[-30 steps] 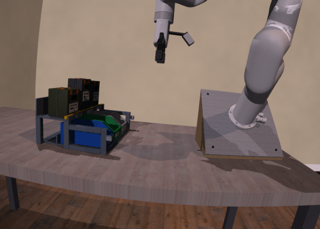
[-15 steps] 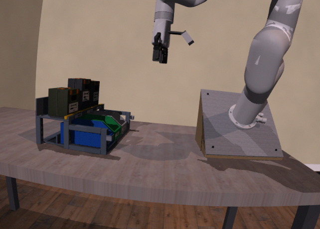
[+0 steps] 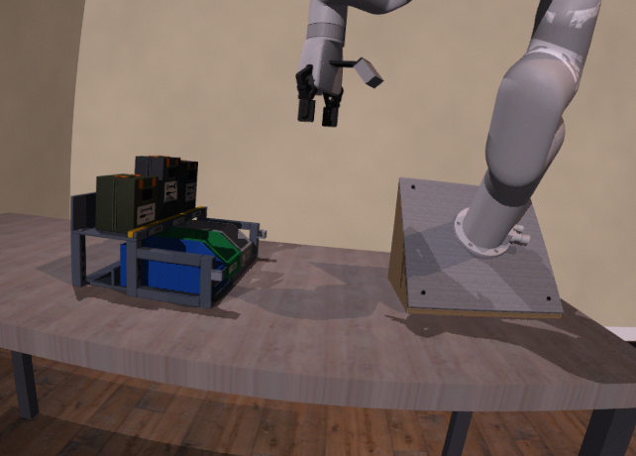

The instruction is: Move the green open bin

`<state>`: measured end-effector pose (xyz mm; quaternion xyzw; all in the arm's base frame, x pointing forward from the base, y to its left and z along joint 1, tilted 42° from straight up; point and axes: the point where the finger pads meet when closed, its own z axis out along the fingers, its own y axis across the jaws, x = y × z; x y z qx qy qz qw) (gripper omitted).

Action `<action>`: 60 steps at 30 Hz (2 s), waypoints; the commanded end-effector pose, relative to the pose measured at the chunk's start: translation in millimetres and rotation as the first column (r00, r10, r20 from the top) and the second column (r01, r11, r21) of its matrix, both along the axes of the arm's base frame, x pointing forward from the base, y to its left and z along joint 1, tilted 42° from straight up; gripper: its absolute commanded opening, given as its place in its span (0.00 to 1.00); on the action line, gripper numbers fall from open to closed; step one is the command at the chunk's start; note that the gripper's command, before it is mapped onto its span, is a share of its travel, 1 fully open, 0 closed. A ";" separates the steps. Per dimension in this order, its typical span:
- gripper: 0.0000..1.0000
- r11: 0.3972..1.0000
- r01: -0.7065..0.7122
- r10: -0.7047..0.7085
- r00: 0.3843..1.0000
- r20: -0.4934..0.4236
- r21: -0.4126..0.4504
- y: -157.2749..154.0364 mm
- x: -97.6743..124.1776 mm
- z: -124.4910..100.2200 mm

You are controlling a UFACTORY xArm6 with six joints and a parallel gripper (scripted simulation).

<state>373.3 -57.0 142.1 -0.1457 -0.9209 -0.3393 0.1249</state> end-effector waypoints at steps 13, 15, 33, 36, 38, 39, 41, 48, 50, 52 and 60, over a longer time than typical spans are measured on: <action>1.00 0.981 0.188 -0.194 0.967 -0.164 -0.051 -0.9 0.9 0.8; 1.00 0.981 0.188 -0.194 0.967 -0.164 -0.051 -0.9 0.9 0.8; 1.00 0.925 0.357 -0.380 0.871 -0.312 -0.130 -0.9 0.9 0.8; 1.00 0.893 0.416 -0.449 0.816 -0.365 -0.169 -0.9 0.9 0.8; 1.00 0.857 0.471 -0.515 0.752 -0.412 -0.211 -0.9 0.9 0.8; 1.00 0.837 0.496 -0.546 0.717 -0.434 -0.233 -0.9 0.9 0.8; 1.00 0.837 0.496 -0.546 0.717 -0.434 -0.233 -0.9 0.9 0.8; 1.00 0.837 0.496 -0.546 0.717 -0.434 -0.233 -0.9 0.9 0.8; 1.00 0.837 0.496 -0.546 0.717 -0.434 -0.233 -0.9 0.9 0.8; 1.00 0.816 0.519 -0.575 0.681 -0.454 -0.256 -0.9 0.9 0.8; 1.00 0.721 0.596 -0.681 0.516 -0.519 -0.353 -0.9 0.9 0.8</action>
